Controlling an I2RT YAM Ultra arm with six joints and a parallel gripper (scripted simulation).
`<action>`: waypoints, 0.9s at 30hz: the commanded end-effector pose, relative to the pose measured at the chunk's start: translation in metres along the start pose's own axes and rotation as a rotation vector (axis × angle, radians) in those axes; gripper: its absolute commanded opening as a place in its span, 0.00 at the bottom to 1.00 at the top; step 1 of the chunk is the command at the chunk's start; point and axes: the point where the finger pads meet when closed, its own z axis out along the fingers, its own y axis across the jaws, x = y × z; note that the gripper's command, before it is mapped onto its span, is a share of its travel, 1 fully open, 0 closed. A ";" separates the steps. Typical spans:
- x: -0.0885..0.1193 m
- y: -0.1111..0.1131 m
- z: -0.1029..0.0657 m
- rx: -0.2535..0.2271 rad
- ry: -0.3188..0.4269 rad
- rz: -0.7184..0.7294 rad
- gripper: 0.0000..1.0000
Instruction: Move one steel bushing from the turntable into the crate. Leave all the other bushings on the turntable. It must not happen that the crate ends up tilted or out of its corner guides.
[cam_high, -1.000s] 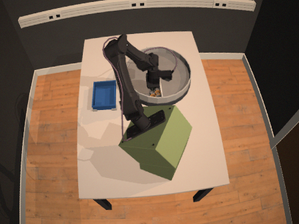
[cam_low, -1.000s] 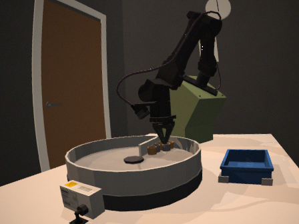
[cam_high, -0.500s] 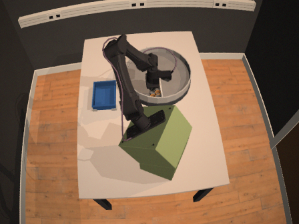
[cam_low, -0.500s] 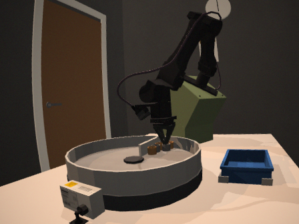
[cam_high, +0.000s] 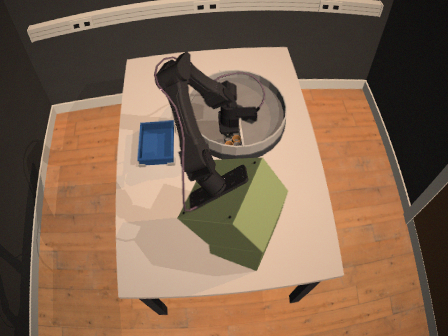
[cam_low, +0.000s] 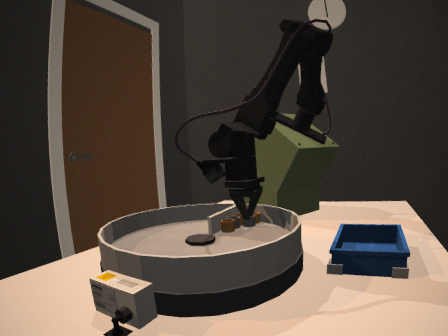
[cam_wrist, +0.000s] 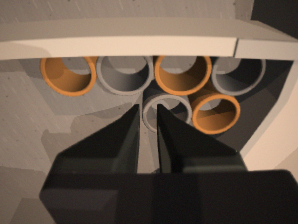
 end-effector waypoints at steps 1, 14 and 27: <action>-0.008 0.013 -0.005 -0.028 -0.023 0.000 0.13; -0.008 0.013 -0.005 -0.028 -0.023 0.000 0.13; -0.008 0.013 -0.005 -0.028 -0.023 0.000 0.00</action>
